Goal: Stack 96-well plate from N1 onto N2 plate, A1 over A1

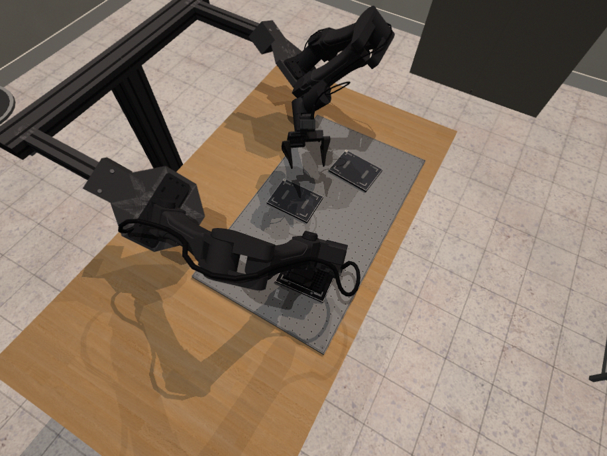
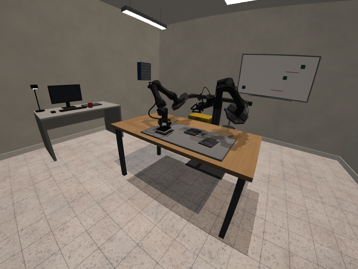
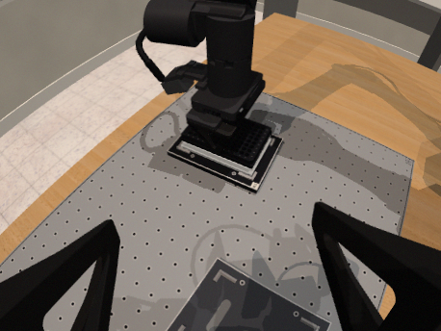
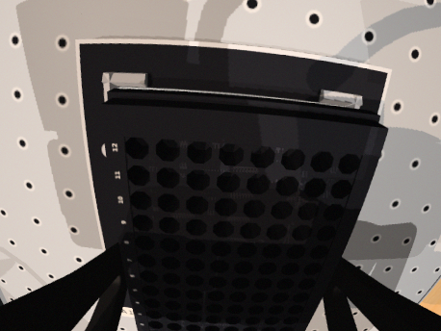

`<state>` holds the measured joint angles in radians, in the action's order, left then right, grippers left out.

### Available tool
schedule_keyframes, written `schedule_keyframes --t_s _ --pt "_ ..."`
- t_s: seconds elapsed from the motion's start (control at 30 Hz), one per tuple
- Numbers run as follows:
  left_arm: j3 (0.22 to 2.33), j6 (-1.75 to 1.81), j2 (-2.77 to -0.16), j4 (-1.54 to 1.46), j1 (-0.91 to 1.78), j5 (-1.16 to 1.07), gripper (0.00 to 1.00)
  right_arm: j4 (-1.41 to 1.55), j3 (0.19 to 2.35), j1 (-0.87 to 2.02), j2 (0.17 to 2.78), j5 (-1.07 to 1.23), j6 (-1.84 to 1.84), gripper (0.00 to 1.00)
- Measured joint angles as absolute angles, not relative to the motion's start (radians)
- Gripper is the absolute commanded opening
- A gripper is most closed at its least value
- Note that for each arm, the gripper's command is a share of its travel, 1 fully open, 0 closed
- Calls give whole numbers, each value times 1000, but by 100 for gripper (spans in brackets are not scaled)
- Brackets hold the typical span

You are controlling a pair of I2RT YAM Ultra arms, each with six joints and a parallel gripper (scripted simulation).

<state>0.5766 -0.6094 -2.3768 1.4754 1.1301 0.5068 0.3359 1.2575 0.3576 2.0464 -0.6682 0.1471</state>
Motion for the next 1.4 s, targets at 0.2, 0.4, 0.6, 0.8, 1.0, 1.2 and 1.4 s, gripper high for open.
schedule_keyframes --t_s 0.2,0.4,0.6,0.8,1.0,1.2,1.4 --pt "577 -609 -2377 1475 1130 507 100 363 1257 363 2038 -676 158 80" --pt "577 -609 -2377 1475 1130 507 100 384 1257 374 2024 -681 169 80" --pt "577 -609 -2377 1475 1130 507 100 392 1257 376 2021 -681 174 80" --pt "577 -609 -2377 1475 1130 507 100 393 1257 376 2021 -681 175 80" --pt "577 -609 -2377 1475 1130 507 100 393 1257 376 2021 -681 176 80" --pt "577 -609 -2377 1475 1130 507 100 390 1257 380 2019 -682 184 80" --pt "577 -609 -2377 1475 1130 507 100 387 1257 393 2008 -682 189 80"
